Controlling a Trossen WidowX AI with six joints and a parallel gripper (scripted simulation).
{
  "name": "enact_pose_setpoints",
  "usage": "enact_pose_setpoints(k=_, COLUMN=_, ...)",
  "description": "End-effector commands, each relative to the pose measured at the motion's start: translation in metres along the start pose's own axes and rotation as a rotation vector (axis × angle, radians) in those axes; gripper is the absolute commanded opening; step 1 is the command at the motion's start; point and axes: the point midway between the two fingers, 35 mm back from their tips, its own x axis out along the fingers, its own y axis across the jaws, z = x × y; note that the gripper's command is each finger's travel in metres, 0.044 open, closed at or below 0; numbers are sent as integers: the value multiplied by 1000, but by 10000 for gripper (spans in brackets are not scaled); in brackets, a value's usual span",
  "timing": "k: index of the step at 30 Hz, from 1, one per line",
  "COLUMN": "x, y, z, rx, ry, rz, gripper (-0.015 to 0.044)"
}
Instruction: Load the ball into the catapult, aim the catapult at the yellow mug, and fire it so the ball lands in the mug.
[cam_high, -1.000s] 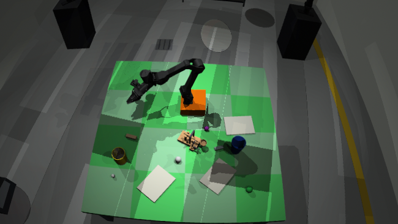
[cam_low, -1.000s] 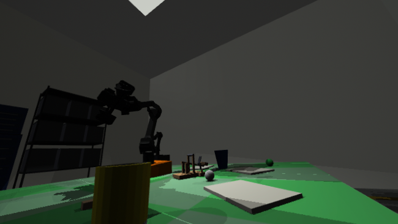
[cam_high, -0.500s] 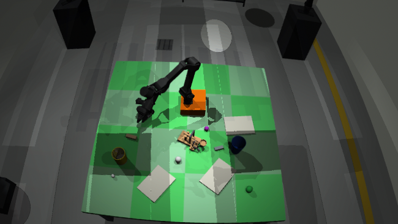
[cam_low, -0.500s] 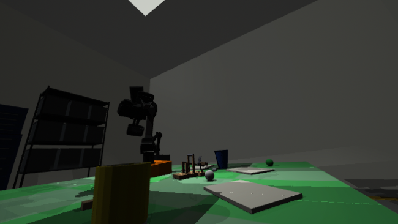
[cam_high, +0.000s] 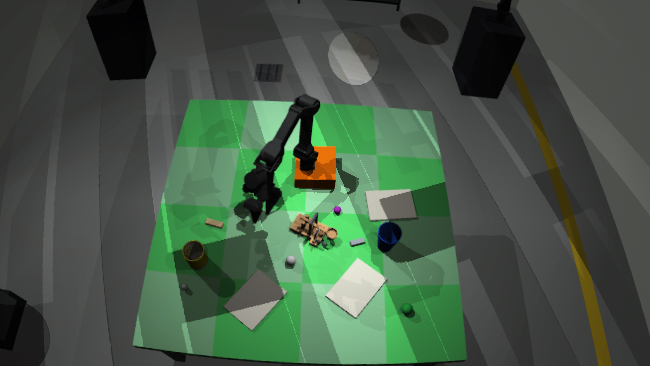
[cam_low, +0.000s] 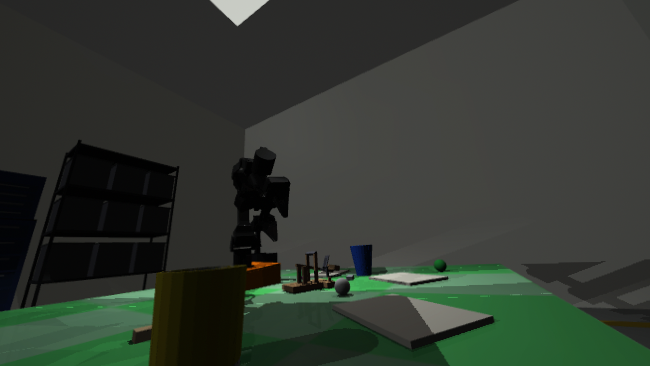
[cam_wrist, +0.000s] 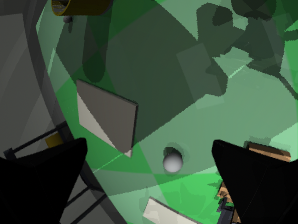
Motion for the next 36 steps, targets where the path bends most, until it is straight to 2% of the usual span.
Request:
enact_pose_setpoints(k=1, x=5, y=-15, z=-24, rx=26, ry=12, rz=-103, gripper=440)
enact_pose_setpoints(k=9, x=4, y=-63, z=-76, rx=42, ry=-15, rz=-358, gripper=440)
enact_pose_setpoints(k=17, x=-15, y=-111, z=-115, rx=3, ry=-123, rz=-568, gripper=440)
enact_pose_setpoints(k=22, x=-15, y=-116, z=-117, rx=-3, ry=-135, rz=-581, gripper=440)
enact_pose_setpoints(k=26, x=19, y=-140, z=-113, rx=-3, ry=-135, rz=-582, gripper=440)
enact_pose_setpoints(k=36, x=27, y=-145, z=-112, rx=-3, ry=-135, rz=-582, gripper=440)
